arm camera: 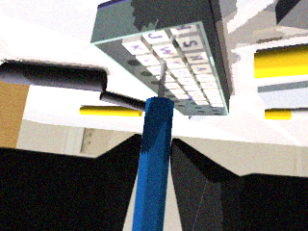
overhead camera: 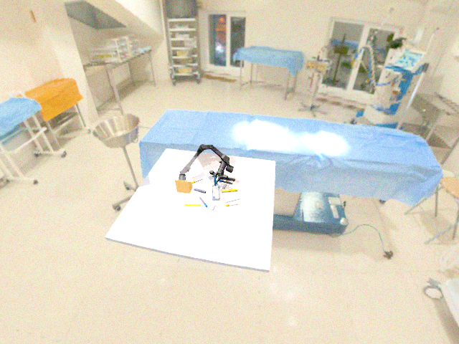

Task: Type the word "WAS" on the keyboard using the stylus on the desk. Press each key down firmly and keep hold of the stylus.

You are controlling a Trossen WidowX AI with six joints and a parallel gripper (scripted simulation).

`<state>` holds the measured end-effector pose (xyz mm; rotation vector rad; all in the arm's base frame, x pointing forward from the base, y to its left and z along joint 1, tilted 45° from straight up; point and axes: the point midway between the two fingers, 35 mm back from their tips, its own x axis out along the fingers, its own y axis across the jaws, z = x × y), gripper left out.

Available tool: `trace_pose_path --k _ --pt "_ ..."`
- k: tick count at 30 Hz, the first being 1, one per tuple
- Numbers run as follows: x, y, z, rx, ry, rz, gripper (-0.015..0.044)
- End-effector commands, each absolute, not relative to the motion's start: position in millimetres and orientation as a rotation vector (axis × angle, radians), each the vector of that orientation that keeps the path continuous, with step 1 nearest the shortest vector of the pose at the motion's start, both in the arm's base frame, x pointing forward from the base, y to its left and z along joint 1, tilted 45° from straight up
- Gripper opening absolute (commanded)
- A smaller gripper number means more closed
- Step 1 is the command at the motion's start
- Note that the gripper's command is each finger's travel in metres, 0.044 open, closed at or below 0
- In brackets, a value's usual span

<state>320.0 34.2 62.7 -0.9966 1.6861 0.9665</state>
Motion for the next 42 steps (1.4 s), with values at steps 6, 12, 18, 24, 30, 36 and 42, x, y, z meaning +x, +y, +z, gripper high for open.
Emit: trace_pose_path --k 6,12,18,24,30,36,42 --pt "320 36 59 -0.991 1.689 0.965 0.0081" --pt "321 39 57 -0.991 1.689 0.965 0.0081" --pt "321 40 56 -0.991 1.689 0.965 0.0081" --pt "322 42 54 -0.991 1.689 0.965 0.0081" --pt "321 41 55 -0.991 1.689 0.965 0.0081" --pt "321 38 58 -0.991 1.689 0.965 0.0081" --pt "316 15 81 -0.992 1.69 0.964 0.0081"
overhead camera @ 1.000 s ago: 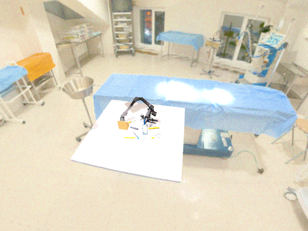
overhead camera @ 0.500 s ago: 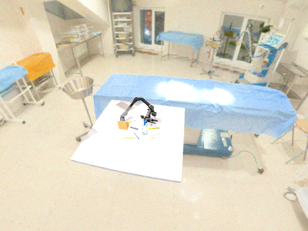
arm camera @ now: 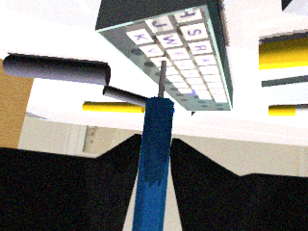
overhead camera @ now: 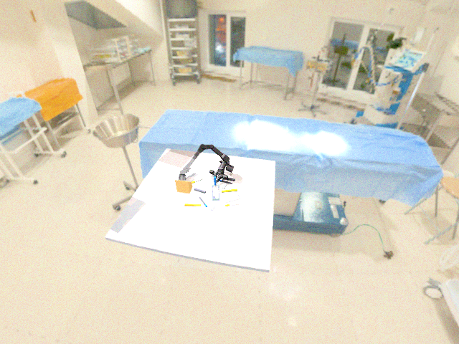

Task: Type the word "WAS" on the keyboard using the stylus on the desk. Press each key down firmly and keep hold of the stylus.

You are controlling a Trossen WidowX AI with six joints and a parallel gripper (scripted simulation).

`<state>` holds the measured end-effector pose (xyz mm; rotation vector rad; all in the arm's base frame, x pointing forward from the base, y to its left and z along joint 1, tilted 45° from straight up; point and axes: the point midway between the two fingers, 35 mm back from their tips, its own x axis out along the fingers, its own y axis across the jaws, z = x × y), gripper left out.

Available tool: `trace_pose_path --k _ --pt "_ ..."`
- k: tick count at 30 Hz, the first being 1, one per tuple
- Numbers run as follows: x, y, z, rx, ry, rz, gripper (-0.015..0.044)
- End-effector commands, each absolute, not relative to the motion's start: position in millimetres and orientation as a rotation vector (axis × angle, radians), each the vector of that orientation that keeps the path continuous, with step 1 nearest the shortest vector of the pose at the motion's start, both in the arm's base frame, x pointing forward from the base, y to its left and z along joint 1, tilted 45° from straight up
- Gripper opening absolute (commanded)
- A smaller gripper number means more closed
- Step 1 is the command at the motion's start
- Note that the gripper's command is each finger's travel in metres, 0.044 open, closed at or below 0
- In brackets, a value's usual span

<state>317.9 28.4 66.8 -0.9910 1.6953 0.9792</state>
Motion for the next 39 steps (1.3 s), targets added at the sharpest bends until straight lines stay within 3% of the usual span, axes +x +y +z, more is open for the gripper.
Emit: trace_pose_path --k 1,5,11,13,21,36,39 --pt "316 14 82 -0.993 1.69 0.964 0.0081" --pt "317 16 78 -0.985 1.695 0.962 0.0084" --pt "317 16 78 -0.985 1.695 0.962 0.0044" --pt "319 14 77 -0.986 1.694 0.962 0.0" --pt "338 -9 66 -0.996 1.692 0.96 0.0" --pt "340 5 52 -0.995 1.691 0.961 0.0" --pt "342 4 51 -0.995 1.691 0.961 0.0079"
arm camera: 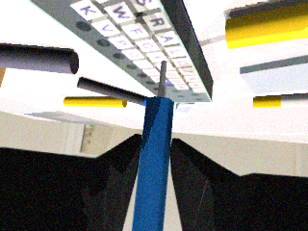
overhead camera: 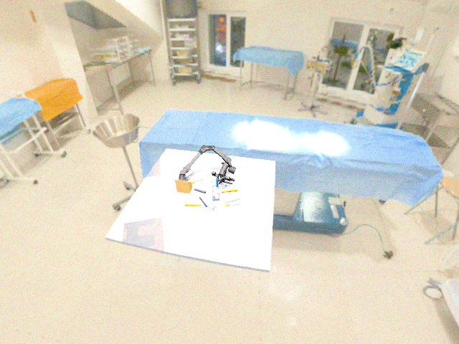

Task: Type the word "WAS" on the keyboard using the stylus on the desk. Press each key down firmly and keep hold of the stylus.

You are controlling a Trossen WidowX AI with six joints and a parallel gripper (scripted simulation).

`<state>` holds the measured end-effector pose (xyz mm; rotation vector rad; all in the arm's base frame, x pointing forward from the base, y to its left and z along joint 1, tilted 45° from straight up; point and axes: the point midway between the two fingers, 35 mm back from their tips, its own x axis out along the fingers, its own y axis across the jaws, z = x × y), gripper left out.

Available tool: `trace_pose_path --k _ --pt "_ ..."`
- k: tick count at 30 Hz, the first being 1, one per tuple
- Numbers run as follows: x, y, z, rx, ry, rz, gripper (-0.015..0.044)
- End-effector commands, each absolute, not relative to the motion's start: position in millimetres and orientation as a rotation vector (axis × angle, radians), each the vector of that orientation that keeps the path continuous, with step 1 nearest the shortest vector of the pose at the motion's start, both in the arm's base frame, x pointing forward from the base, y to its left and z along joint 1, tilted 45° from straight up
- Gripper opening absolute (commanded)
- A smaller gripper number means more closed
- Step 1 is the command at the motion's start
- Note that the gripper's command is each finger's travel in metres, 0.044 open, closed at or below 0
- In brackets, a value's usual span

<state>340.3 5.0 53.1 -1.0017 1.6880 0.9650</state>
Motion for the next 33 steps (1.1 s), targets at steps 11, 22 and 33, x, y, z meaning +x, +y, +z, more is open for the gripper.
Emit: trace_pose_path --k 11,22,33 --pt "342.3 6.8 48.2 -0.995 1.691 0.961 0.0081" --pt "343.2 10.9 44.0 -0.995 1.691 0.961 0.0081" --pt "343.8 13.7 41.2 -0.994 1.691 0.961 0.0081"
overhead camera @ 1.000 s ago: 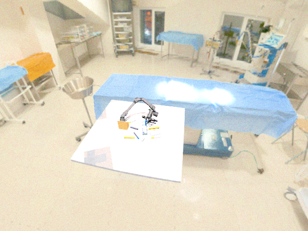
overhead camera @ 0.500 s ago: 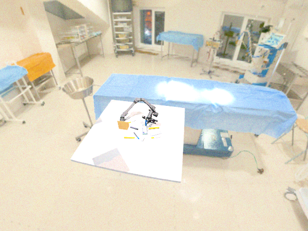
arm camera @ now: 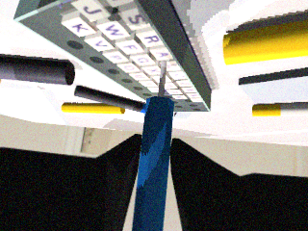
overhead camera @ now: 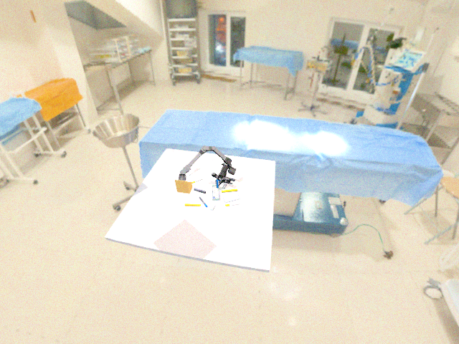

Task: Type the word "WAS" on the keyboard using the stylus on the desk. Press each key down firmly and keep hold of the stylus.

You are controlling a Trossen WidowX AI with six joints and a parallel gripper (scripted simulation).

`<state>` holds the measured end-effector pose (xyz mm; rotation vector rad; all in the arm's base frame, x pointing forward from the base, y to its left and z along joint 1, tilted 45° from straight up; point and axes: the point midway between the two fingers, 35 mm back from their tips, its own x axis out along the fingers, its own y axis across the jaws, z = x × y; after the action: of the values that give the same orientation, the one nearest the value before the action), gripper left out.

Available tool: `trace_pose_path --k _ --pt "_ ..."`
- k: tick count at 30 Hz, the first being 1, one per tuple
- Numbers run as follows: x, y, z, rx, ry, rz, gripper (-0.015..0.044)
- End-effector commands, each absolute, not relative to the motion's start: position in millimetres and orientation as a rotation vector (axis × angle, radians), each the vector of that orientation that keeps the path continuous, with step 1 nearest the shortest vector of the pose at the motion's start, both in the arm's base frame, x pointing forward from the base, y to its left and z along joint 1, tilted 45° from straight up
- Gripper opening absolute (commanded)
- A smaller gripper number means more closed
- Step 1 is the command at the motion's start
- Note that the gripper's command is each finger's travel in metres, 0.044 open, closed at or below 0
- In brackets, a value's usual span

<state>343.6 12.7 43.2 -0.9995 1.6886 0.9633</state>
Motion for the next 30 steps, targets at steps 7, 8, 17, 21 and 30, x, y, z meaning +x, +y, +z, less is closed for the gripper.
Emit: trace_pose_path --k 7,8,17,21,30 --pt "344 16 39 -0.994 1.691 0.961 0.0081" --pt "344 16 39 -0.994 1.69 0.961 0.0081" --pt "345 19 36 -0.994 1.69 0.961 0.0081" --pt "345 17 38 -0.994 1.69 0.961 0.0081" --pt "342 4 51 -0.995 1.691 0.961 0.0081"
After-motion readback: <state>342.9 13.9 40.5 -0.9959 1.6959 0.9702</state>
